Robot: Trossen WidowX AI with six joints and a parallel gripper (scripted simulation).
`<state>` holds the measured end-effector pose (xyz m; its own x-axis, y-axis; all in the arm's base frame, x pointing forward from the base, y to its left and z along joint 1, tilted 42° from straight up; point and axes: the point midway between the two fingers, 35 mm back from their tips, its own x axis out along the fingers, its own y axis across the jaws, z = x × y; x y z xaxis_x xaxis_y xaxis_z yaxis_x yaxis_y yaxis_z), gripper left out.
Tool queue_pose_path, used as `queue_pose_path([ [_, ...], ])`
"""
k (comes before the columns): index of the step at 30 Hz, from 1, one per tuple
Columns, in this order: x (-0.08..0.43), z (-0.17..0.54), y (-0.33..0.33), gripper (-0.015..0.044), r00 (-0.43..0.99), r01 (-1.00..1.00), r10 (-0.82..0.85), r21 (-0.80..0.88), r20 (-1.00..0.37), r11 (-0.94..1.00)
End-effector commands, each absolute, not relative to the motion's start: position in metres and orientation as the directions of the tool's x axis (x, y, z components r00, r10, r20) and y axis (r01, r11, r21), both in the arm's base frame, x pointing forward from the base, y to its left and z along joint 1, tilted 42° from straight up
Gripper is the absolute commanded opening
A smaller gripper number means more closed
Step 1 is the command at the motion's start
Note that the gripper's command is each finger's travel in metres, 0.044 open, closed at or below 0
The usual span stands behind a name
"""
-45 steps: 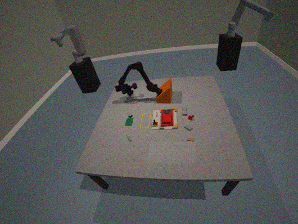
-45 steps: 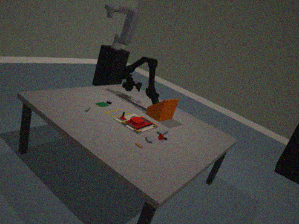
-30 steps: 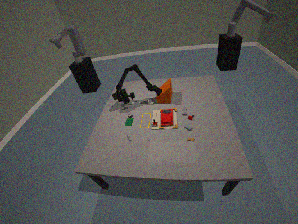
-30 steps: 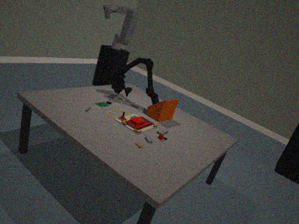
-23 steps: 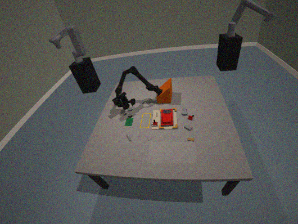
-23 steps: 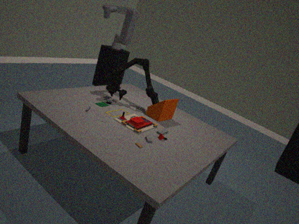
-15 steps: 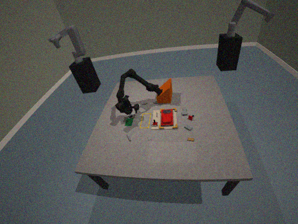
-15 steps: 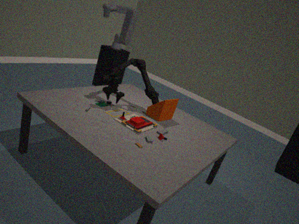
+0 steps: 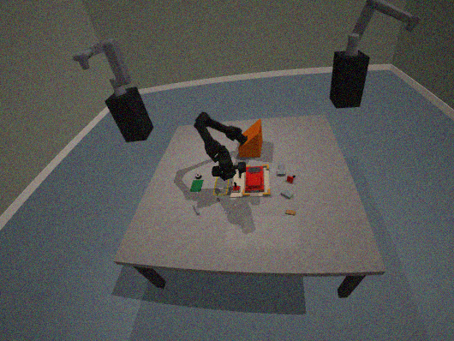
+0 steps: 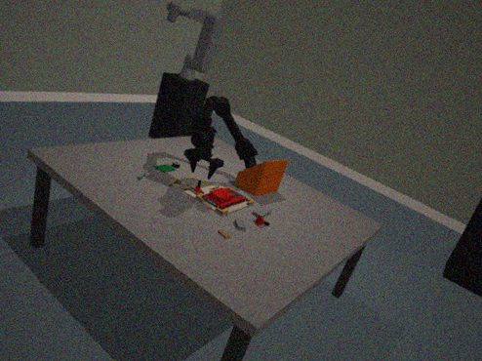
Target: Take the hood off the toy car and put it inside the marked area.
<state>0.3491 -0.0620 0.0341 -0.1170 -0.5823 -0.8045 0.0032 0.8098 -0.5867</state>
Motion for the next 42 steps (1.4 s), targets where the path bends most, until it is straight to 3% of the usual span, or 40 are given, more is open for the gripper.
queue_pose_path([
  [1,0.35,0.001,-0.002,0.044,-0.114,0.01,-0.611,-0.616,-0.783,0.788],
  [6,0.337,-0.028,0.05,0.044,-0.094,0.023,-0.65,-0.654,-0.754,0.756],
  [42,0.334,-0.048,0.034,0.044,-0.093,0.024,-0.651,-0.655,-0.753,0.755],
])
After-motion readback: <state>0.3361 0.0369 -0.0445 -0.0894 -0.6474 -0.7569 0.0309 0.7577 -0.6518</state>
